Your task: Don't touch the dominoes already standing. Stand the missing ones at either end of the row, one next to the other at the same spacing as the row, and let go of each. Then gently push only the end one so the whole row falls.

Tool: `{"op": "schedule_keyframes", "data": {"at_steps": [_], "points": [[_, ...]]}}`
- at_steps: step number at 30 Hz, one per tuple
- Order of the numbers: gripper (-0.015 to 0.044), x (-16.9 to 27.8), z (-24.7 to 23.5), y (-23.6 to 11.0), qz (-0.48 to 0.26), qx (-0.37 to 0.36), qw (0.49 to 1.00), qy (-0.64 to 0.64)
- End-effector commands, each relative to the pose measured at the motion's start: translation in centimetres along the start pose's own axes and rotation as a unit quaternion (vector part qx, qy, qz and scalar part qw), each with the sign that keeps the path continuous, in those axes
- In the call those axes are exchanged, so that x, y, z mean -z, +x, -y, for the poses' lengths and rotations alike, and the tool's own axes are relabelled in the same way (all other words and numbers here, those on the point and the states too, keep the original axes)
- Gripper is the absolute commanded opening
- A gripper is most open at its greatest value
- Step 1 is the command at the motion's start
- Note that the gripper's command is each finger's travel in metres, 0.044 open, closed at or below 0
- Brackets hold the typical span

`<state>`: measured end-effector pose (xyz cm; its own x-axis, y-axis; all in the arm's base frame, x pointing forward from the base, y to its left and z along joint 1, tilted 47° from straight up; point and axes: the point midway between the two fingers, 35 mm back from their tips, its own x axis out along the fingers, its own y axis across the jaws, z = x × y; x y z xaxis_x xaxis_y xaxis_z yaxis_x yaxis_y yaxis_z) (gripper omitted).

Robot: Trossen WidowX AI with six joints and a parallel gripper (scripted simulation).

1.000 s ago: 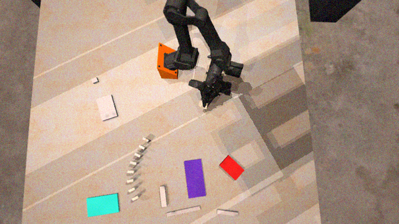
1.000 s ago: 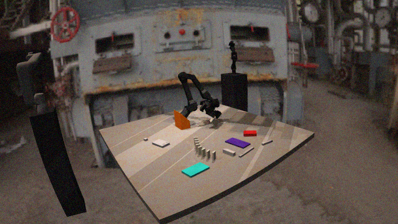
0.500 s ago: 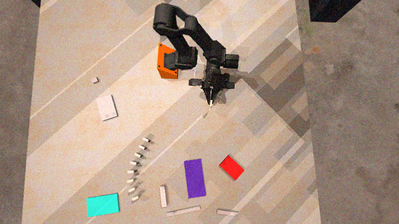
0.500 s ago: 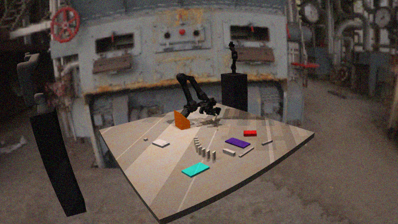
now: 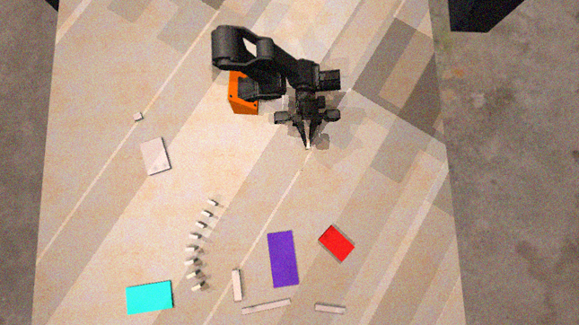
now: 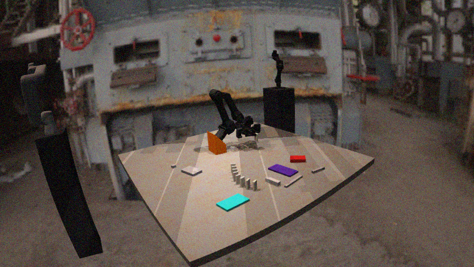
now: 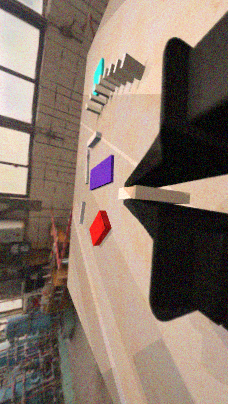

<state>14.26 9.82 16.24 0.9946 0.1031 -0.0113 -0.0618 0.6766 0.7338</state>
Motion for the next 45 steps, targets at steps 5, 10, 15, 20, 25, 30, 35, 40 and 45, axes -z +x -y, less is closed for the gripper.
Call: {"op": "schedule_keyframes", "data": {"at_steps": [5,10,15,20,25,30,35,40,45], "points": [[0.0025,-0.1,0.1,-0.1,0.006,-0.002,1.000,0.012],[0.0025,-0.1,0.1,-0.1,0.006,-0.002,1.000,0.012],[0.0025,-0.1,0.1,-0.1,0.006,-0.002,1.000,0.012],[0.0025,0.4,-0.4,-0.1,-0.006,-0.003,1.000,0.019],[0.0025,1.5,-1.2,0.0,-0.030,-0.006,0.999,0.033],[0.0025,2.3,-1.4,0.1,-0.028,-0.003,0.999,0.028],[0.0025,2.9,-1.5,0.3,-0.025,-0.001,0.999,0.023],[0.0025,3.6,-1.5,0.5,-0.023,0.002,1.000,0.017],[0.0025,4.2,-1.4,0.7,-0.020,0.005,1.000,0.012]]}}
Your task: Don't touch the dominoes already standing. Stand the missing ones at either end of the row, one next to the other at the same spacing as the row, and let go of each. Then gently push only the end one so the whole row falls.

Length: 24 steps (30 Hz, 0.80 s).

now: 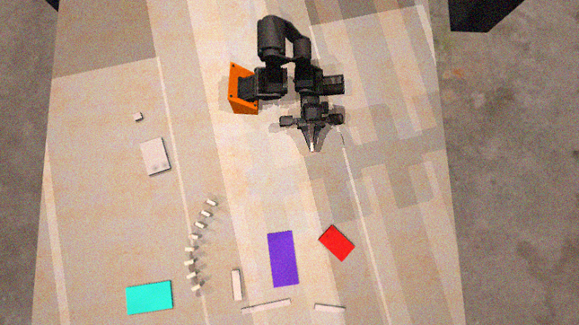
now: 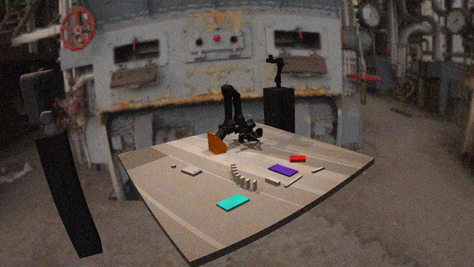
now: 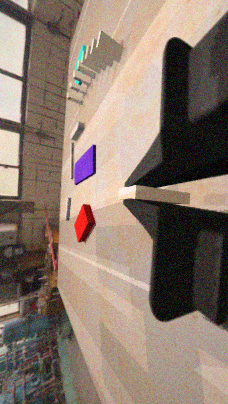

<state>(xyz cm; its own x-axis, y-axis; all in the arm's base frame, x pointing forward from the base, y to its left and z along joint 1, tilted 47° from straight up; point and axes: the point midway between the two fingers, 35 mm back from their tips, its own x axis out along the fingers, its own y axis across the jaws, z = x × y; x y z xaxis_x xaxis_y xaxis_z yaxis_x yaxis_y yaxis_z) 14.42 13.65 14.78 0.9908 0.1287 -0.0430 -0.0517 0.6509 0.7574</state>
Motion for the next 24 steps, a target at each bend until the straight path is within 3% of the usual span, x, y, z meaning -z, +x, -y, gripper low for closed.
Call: {"op": "schedule_keyframes", "data": {"at_steps": [1,24], "points": [[0.0025,0.5,0.2,0.2,0.000,0.002,1.000,-0.007],[0.0025,2.5,1.3,1.2,0.013,0.013,0.999,-0.033]]}}
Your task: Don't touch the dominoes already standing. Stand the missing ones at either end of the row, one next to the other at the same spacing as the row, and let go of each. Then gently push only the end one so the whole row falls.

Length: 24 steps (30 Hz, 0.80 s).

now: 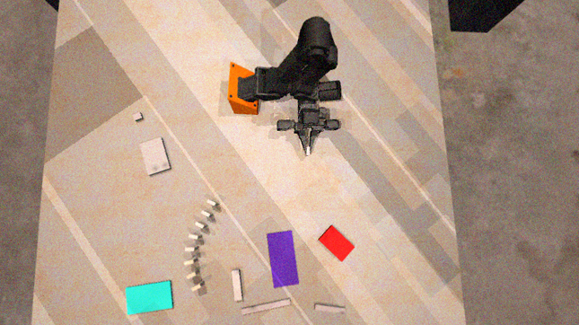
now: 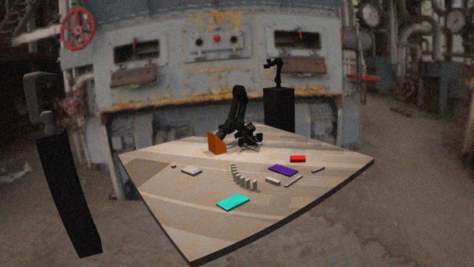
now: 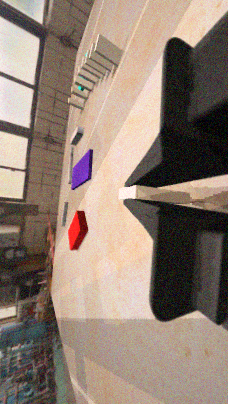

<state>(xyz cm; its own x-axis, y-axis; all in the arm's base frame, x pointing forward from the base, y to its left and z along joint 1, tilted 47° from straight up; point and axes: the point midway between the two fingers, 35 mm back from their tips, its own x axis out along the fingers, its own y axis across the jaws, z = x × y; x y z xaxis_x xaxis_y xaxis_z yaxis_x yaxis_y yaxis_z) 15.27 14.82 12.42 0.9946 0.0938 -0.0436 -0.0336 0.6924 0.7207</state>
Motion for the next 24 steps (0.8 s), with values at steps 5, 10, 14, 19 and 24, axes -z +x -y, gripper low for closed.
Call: {"op": "schedule_keyframes", "data": {"at_steps": [5,10,14,19,24], "points": [[0.0025,0.53,0.58,0.36,0.003,0.003,1.000,-0.012],[0.0025,0.56,0.63,0.38,0.003,0.004,1.000,-0.012],[0.0025,0.56,0.63,0.38,0.003,0.004,1.000,-0.012],[0.0078,0.56,0.63,0.38,0.003,0.004,1.000,-0.012],[0.0209,0.56,0.63,0.38,0.003,0.004,1.000,-0.012]]}}
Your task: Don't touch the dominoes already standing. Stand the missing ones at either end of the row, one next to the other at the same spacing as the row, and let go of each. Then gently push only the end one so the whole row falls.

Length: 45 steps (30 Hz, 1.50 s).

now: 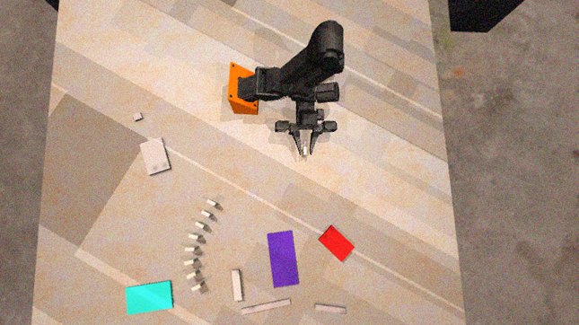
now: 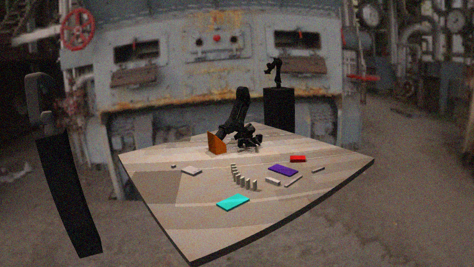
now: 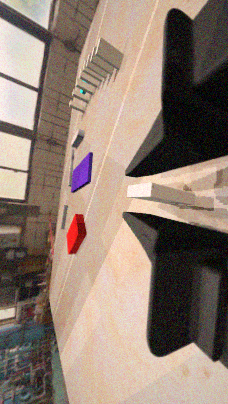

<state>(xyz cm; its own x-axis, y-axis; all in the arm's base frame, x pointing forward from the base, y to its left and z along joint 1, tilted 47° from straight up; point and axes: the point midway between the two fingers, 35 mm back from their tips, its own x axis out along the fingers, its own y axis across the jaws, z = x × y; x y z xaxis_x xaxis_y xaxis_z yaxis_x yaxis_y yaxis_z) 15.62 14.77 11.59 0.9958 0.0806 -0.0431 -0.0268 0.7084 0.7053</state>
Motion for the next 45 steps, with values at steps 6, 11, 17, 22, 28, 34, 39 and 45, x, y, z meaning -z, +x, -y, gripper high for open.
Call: {"op": "schedule_keyframes", "data": {"at_steps": [6,11,17,22,28,34,39,45], "points": [[0.0367,0.1,0.0,0.0,-0.002,-0.001,1.000,-0.002],[0.0440,-0.4,-0.2,0.0,-0.002,-0.001,1.000,-0.001],[0.0440,-2.4,-0.5,-0.3,-0.001,-0.001,1.000,0.000],[0.0440,-4.2,-0.2,-0.5,0.000,0.000,1.000,0.001],[0.0440,-5.0,-0.5,-0.6,-0.009,-0.006,1.000,0.020],[0.0440,-4.8,-1.8,0.9,-0.059,0.000,0.992,-0.110],[0.0440,-5.3,-2.3,3.3,-0.115,0.020,0.946,-0.301],[0.0440,-6.6,-2.0,6.2,-0.206,0.022,0.845,-0.493]]}}
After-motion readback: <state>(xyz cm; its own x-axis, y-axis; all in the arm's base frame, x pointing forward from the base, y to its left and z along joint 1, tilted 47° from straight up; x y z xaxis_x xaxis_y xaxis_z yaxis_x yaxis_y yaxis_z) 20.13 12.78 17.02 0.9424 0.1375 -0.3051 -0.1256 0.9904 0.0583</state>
